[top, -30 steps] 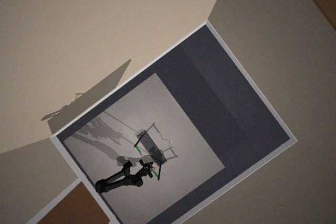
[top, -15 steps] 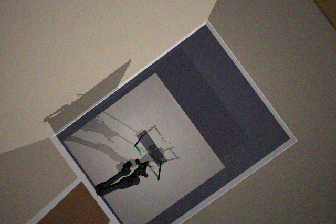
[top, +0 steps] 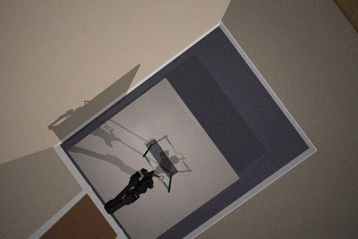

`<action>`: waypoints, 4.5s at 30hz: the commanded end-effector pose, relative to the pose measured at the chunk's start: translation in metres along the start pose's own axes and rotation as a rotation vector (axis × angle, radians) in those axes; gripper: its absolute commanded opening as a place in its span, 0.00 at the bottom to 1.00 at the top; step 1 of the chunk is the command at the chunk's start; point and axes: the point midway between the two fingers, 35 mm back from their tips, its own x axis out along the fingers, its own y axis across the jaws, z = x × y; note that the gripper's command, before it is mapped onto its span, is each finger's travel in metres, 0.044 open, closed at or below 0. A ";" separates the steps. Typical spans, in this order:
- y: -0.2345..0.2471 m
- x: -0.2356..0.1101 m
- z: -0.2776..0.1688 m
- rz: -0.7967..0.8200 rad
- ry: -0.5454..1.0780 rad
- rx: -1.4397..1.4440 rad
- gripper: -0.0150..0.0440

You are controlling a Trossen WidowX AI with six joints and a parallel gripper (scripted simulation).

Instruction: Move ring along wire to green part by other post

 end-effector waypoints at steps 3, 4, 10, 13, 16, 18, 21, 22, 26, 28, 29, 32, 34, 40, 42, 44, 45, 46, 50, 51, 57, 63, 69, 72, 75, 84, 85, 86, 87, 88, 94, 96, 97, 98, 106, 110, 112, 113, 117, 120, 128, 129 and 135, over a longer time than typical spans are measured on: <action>0.011 -0.006 0.003 -0.014 0.027 0.037 0.00; 0.012 -0.006 0.003 -0.015 0.027 0.034 0.00; 0.012 -0.006 0.003 -0.018 0.026 -0.006 0.00; 0.011 -0.006 0.004 -0.019 0.026 -0.038 0.00; 0.008 -0.006 0.004 -0.020 0.026 -0.086 0.00; 0.005 -0.006 0.005 -0.020 0.026 -0.127 0.00; -0.001 -0.006 0.006 -0.020 0.026 -0.199 0.00; -0.002 -0.006 0.007 -0.020 0.026 -0.224 0.00; -0.010 -0.006 0.009 -0.020 0.026 -0.316 0.00; -0.015 -0.006 0.011 -0.020 0.026 -0.377 0.00; -0.018 -0.006 0.012 -0.019 0.026 -0.408 0.00; -0.025 -0.006 0.016 -0.018 0.026 -0.503 0.00; -0.030 -0.006 0.019 -0.017 0.025 -0.567 0.00; -0.044 -0.006 0.029 -0.011 0.026 -0.759 0.00; -0.048 -0.006 0.033 -0.009 0.026 -0.821 0.00; -0.051 -0.006 0.037 -0.006 0.027 -0.879 0.00; -0.053 -0.006 0.039 -0.005 0.027 -0.906 0.00; -0.054 -0.006 0.041 -0.003 0.028 -0.933 0.00; -0.059 -0.006 0.047 0.003 0.030 -1.028 0.00; -0.060 -0.006 0.048 0.004 0.030 -1.048 0.00; -0.064 -0.006 0.053 0.016 0.036 -1.152 0.00; -0.064 -0.006 0.050 0.030 0.042 -1.178 0.00; -0.060 -0.006 0.039 0.047 0.047 -1.135 0.00; -0.057 -0.006 0.033 0.055 0.049 -1.096 0.00; -0.053 -0.006 0.023 0.067 0.051 -1.037 0.00; -0.033 -0.004 -0.003 0.104 0.038 -0.836 0.00; -0.031 -0.003 -0.006 0.111 0.027 -0.814 0.00; -0.028 -0.002 -0.008 0.118 0.016 -0.792 0.00; -0.026 0.000 -0.011 0.125 0.003 -0.769 0.00; -0.023 0.001 -0.013 0.132 -0.010 -0.750 0.00; -0.010 0.013 -0.022 0.166 -0.109 -0.653 0.00; -0.005 0.018 -0.024 0.175 -0.144 -0.619 0.00; -0.002 0.020 -0.026 0.179 -0.161 -0.600 0.00; 0.000 0.022 -0.027 0.182 -0.175 -0.584 0.00; 0.020 0.034 -0.032 0.193 -0.272 -0.466 0.00; 0.030 0.037 -0.035 0.196 -0.304 -0.405 0.00; 0.035 0.039 -0.036 0.198 -0.318 -0.373 0.00; 0.038 0.039 -0.037 0.199 -0.324 -0.357 0.00; 0.049 0.040 -0.039 0.205 -0.345 -0.291 0.00; 0.058 0.040 -0.041 0.211 -0.360 -0.243 0.00; 0.080 0.037 -0.047 0.226 -0.390 -0.168 0.00; 0.080 0.037 -0.047 0.227 -0.391 -0.172 0.00; 0.081 0.037 -0.046 0.227 -0.393 -0.211 0.00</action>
